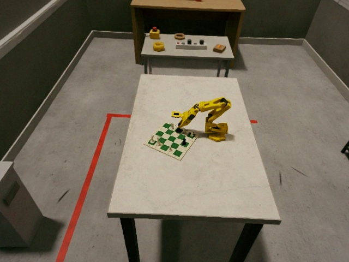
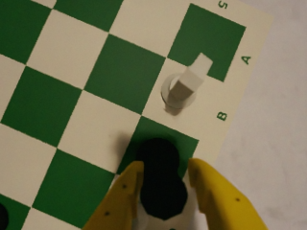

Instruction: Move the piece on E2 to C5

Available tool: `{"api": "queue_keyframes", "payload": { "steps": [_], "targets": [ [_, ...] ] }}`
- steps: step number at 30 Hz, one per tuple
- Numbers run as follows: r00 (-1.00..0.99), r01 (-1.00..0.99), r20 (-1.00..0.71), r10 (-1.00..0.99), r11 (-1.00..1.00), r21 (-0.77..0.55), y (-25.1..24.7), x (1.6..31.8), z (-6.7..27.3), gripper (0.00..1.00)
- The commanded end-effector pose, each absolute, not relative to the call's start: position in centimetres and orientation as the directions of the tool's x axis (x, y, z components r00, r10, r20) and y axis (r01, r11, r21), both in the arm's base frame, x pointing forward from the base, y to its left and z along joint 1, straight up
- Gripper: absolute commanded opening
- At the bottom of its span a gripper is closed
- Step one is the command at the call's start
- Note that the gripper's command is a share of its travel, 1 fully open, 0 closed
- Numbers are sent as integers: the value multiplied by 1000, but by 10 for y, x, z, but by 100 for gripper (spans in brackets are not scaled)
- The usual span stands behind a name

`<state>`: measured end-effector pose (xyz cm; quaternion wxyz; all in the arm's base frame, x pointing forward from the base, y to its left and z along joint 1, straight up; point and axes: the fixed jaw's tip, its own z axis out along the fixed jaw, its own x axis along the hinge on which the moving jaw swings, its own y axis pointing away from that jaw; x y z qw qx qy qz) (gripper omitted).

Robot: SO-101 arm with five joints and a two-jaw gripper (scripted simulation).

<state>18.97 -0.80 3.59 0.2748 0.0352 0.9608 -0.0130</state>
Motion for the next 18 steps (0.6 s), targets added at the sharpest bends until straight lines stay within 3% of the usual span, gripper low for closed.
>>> {"api": "queue_keyframes", "payload": {
  "steps": [1, 18],
  "targets": [
    [-855, 59, -517, 49, 998, -3, -4, 189, 34, 12],
    [-855, 55, -517, 49, 998, 4, -1, 189, 36, 12]
  ]
}}
